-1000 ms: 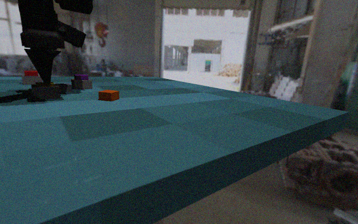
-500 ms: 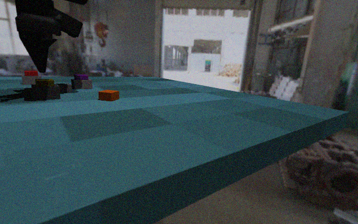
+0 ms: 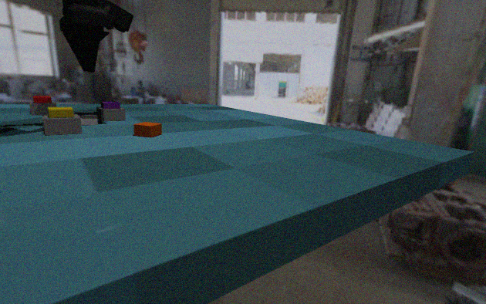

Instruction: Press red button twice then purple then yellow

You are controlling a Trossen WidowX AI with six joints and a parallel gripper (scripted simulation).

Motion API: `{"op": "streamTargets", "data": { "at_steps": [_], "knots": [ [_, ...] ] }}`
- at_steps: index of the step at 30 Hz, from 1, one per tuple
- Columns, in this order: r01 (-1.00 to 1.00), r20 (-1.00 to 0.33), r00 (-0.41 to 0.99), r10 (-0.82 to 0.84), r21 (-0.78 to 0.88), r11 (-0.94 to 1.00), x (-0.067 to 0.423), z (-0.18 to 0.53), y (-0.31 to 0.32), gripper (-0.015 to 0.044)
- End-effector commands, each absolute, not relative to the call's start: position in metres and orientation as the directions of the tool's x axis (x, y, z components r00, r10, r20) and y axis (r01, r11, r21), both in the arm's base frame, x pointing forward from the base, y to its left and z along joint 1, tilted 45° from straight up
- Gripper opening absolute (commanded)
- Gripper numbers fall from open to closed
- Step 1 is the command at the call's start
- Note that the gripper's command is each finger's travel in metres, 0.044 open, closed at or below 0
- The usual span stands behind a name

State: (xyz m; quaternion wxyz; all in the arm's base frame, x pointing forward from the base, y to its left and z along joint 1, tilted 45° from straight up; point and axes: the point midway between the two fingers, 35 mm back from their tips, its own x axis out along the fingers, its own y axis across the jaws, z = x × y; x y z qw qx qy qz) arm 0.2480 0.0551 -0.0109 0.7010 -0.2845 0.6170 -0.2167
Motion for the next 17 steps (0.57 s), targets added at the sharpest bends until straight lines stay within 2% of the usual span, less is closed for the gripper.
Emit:
{"op": "streamTargets", "data": {
  "at_steps": [1, 8, 17],
  "knots": [
    [-0.050, -0.746, 0.138, -0.652, -0.662, 0.747, 0.253, -0.040, 0.109, 0.0387],
    [-0.037, -0.728, 0.138, -0.672, -0.682, 0.731, 0.233, -0.098, 0.186, 0.0400],
    [-0.035, -0.725, 0.139, -0.675, -0.685, 0.728, 0.230, -0.104, 0.193, 0.0400]
  ]
}}
